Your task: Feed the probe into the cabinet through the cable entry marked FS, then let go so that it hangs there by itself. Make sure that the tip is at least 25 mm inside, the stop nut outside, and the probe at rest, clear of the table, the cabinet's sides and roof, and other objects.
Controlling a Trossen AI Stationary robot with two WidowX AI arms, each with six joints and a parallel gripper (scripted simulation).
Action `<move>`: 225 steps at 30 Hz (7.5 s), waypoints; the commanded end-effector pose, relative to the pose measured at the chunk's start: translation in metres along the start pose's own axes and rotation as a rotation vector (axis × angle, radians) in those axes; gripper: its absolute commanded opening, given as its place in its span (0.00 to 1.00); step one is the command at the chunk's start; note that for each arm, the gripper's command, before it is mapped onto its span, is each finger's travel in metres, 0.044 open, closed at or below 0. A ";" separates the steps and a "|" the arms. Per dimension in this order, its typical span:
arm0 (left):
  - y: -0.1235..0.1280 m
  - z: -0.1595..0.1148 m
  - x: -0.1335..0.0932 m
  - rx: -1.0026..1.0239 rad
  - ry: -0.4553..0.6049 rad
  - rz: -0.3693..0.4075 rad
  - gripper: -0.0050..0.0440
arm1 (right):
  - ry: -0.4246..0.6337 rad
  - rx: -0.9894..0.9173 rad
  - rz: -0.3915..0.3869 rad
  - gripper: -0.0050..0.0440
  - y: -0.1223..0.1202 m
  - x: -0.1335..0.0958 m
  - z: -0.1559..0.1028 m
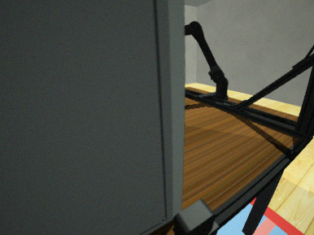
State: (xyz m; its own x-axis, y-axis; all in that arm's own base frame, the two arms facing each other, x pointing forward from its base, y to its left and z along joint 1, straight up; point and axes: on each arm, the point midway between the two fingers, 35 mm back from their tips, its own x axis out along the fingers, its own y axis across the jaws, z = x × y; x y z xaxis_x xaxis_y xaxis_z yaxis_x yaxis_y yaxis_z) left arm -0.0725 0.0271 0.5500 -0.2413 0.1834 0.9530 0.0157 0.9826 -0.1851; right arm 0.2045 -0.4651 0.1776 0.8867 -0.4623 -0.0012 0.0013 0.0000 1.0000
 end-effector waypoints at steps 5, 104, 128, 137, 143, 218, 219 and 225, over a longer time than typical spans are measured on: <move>0.004 -0.132 -0.026 0.061 0.292 0.000 1.00 | -0.003 0.001 0.001 0.10 0.000 0.000 0.001; 0.076 -0.446 -0.428 0.299 1.893 0.051 1.00 | -0.003 0.001 0.001 0.10 0.000 0.000 0.001; 0.024 -0.350 -0.334 0.362 2.160 0.069 1.00 | -0.003 0.001 0.001 0.10 0.000 0.000 0.001; 0.024 -0.350 -0.334 0.362 2.160 0.069 1.00 | -0.031 -0.008 0.018 0.10 0.020 0.009 -0.007; 0.024 -0.350 -0.334 0.362 2.160 0.069 1.00 | -0.067 -0.016 0.043 0.10 0.047 0.019 -0.018; 0.024 -0.350 -0.334 0.362 2.160 0.069 1.00 | -0.377 0.151 0.470 0.10 0.313 -0.042 -0.187; 0.024 -0.350 -0.334 0.362 2.160 0.069 1.00 | -0.380 0.158 0.477 0.10 0.316 -0.045 -0.189; 0.024 -0.350 -0.334 0.362 2.160 0.069 1.00 | -0.299 0.228 0.509 0.10 0.322 -0.037 -0.220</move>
State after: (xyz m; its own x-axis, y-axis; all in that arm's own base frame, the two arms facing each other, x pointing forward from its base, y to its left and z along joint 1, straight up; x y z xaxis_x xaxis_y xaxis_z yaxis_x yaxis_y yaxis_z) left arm 0.3482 -0.0013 0.3103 0.9055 0.1982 -0.3753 -0.2128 0.9771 0.0025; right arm 0.2670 -0.2658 0.4915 0.5720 -0.7046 0.4201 -0.4765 0.1315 0.8693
